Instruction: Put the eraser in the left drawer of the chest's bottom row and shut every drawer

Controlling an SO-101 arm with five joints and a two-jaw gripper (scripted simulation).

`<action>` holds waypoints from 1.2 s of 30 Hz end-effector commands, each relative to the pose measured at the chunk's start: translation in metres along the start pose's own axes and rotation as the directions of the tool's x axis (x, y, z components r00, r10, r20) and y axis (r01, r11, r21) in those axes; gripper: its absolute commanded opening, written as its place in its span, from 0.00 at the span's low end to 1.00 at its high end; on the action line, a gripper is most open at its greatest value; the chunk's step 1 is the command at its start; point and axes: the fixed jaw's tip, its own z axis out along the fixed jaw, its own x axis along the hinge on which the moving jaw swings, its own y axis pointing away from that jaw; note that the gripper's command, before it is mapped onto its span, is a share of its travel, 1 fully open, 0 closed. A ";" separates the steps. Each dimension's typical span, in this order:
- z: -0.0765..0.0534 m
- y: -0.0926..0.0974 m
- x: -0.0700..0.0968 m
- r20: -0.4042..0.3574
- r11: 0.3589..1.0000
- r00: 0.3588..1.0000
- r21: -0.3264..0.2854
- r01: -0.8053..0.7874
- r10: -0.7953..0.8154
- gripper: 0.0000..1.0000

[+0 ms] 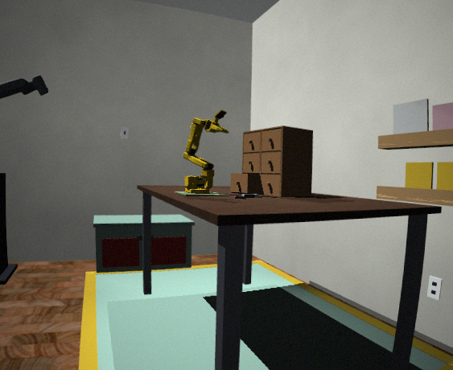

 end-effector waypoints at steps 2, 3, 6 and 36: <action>0.000 -0.002 -0.001 -0.001 1.000 1.000 0.010 -0.010 0.010 0.27; 0.000 -0.002 -0.001 -0.001 1.000 1.000 0.010 -0.010 0.010 0.27; 0.003 -0.002 -0.001 -0.020 0.999 0.998 0.009 0.051 -0.051 0.27; 0.048 -0.005 0.010 -0.166 0.618 0.596 -0.207 0.758 -0.786 0.27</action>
